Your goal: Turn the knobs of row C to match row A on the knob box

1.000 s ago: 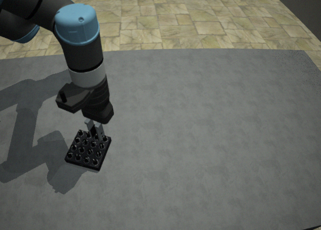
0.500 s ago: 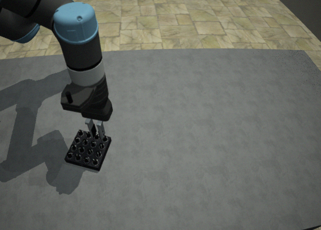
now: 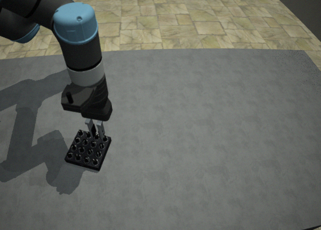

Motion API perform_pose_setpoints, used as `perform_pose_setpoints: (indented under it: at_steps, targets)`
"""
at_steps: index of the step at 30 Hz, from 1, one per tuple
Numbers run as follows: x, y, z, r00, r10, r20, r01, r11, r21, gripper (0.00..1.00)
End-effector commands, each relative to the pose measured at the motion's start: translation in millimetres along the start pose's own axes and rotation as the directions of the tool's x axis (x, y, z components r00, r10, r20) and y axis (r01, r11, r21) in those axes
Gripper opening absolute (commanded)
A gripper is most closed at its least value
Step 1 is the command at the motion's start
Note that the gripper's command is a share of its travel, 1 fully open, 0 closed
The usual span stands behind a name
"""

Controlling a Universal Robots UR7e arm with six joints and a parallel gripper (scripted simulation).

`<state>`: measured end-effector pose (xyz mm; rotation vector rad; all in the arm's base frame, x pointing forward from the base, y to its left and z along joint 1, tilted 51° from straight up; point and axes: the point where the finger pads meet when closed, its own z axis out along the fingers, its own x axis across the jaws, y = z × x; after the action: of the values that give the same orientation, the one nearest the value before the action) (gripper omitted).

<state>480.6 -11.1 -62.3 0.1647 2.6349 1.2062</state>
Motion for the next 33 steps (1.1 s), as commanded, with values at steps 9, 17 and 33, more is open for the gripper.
perform_pose_setpoints:
  at_steps: [9, 17, 33]
  targets:
    - [-1.0, -0.4, -1.6, 1.0, 0.0, 0.003, 0.0, 1.0, 0.001, 0.46]
    - [-1.0, -0.4, -1.6, 1.0, 0.0, 0.003, 0.0, 1.0, 0.001, 0.46]
    - [0.1, 0.0, 2.5, 1.0, 0.001, 0.0, -0.001, 1.0, -0.001, 0.46]
